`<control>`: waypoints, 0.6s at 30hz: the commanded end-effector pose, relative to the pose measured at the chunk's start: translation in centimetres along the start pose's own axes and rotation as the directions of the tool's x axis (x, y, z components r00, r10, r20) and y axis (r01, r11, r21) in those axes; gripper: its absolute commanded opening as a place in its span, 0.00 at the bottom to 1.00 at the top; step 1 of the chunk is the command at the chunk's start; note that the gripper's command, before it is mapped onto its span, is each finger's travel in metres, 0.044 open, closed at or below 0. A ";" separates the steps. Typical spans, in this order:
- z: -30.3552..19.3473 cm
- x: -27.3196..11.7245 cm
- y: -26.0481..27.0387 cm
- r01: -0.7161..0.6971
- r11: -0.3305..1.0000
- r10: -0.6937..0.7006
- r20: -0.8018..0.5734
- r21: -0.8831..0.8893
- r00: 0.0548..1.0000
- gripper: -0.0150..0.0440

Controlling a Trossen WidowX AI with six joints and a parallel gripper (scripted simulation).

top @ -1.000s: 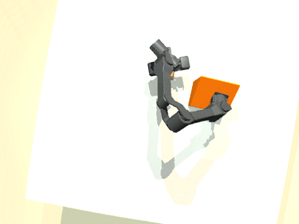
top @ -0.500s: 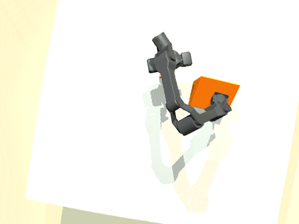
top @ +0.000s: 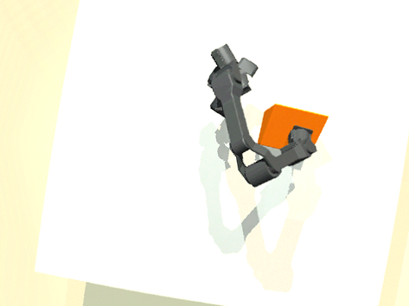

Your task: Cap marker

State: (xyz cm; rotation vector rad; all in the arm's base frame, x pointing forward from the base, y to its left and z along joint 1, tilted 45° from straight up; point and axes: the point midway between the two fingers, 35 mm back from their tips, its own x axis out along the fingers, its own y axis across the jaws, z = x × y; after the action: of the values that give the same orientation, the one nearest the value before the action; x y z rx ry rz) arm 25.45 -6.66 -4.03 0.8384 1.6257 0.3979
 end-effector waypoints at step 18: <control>0.0 -0.6 0.1 0.010 0.915 -0.008 0.007 -0.404 1.000 0.25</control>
State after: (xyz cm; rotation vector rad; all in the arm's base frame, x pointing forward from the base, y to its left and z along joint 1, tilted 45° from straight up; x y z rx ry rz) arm 25.63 -7.33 -3.30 0.5145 1.4676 0.6942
